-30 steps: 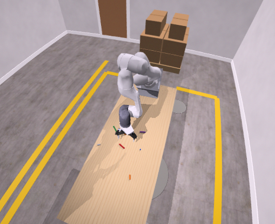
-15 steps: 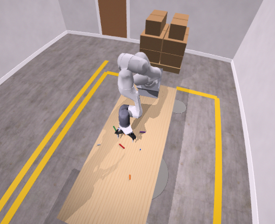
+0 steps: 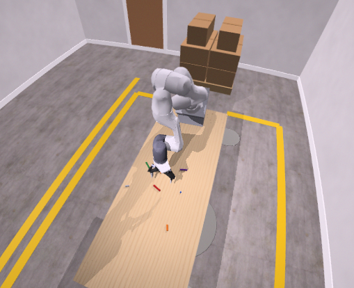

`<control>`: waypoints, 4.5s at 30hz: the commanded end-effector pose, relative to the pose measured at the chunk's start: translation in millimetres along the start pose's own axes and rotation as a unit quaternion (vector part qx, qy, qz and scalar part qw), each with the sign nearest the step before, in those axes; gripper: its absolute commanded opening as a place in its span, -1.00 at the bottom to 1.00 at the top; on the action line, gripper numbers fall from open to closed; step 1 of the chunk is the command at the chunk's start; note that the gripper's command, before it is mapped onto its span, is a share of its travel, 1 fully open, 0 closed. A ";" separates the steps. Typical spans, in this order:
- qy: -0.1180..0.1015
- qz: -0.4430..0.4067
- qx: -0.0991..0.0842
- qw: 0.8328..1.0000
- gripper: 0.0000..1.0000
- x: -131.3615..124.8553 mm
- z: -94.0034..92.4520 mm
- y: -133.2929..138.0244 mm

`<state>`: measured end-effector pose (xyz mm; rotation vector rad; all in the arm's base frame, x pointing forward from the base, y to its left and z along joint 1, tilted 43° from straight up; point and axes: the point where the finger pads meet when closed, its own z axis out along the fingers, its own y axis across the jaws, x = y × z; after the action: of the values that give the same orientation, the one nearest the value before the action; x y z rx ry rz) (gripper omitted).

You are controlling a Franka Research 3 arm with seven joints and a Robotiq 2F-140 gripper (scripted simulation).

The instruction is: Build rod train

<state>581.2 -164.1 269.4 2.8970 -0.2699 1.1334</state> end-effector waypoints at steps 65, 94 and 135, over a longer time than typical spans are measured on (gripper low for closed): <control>0.006 0.204 0.000 0.979 1.00 -51.8 -4.2 70.7; -0.001 0.386 -0.001 0.922 1.00 -122.4 -1.7 117.7; -0.001 0.386 -0.001 0.922 1.00 -122.4 -1.7 117.7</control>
<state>471.6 -261.8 182.3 2.8264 -1.4978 1.1561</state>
